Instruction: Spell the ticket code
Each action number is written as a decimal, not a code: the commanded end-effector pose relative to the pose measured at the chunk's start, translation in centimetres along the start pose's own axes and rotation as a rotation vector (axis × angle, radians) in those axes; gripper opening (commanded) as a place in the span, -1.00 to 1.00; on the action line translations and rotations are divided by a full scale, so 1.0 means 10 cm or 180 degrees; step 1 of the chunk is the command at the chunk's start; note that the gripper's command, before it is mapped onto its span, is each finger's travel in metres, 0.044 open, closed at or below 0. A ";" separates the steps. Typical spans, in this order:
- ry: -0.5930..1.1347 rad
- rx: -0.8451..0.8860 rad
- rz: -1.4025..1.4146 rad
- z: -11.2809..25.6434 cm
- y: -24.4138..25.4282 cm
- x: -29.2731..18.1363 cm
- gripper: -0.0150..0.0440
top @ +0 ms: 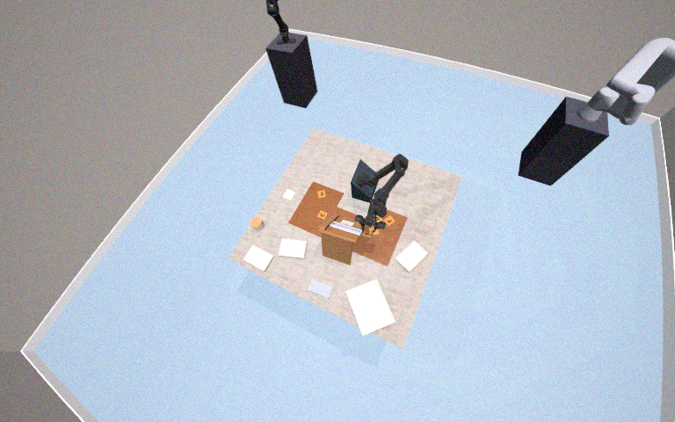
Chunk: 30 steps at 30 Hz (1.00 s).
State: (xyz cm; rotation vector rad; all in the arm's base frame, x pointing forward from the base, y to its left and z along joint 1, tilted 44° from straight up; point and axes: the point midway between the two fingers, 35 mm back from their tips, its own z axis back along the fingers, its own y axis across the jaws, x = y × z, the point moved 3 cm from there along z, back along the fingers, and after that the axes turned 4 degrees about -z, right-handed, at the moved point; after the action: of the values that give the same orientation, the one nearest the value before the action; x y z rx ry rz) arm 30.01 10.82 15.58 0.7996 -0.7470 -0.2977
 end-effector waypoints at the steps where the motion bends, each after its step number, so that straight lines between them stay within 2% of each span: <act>1: 0.0030 -0.0010 0.0003 -0.01 -0.05 -0.03 -0.49; 30: 0.0031 -0.0012 0.0005 -0.01 -0.19 -0.02 -0.49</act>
State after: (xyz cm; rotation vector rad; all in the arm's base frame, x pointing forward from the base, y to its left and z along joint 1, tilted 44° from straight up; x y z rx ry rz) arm 30.14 9.76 14.49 0.7984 -0.7472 -0.2972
